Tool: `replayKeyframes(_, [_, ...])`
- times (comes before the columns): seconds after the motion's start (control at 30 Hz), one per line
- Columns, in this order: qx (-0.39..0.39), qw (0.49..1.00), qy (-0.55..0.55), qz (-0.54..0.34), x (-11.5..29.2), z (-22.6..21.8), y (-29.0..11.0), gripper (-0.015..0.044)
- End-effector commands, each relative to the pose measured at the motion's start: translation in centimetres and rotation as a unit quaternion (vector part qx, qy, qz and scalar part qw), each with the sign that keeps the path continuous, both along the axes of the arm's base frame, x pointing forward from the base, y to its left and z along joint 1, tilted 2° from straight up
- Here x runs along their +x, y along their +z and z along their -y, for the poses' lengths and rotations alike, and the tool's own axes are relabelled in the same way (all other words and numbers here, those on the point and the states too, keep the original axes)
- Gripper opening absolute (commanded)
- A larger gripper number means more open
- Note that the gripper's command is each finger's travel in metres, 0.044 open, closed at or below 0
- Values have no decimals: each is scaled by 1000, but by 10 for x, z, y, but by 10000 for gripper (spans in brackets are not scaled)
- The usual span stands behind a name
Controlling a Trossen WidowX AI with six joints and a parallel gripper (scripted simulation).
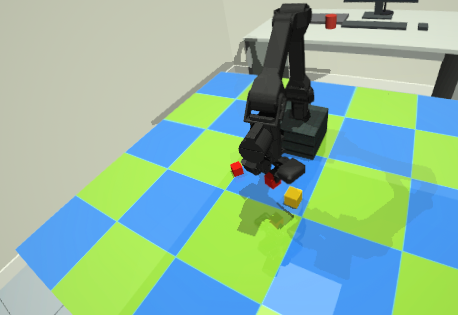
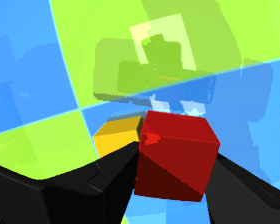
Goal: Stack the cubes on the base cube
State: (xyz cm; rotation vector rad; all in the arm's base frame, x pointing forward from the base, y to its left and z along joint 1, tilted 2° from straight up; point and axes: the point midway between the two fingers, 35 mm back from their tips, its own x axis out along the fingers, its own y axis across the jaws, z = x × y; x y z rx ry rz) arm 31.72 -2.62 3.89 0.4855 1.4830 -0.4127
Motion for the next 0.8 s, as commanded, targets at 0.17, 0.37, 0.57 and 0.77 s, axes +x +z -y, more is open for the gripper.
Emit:
replayKeyframes(0.17, [7, 991, -134, -9, -1, -20, -8, 105])
replayKeyframes(0.37, [12, 976, -217, -11, 0, -33, -11, 105])
replayKeyframes(0.57, [13, 971, -237, -12, 0, -36, -12, 105])
replayKeyframes(0.77, [13, 971, -237, -12, 0, -36, -12, 105])
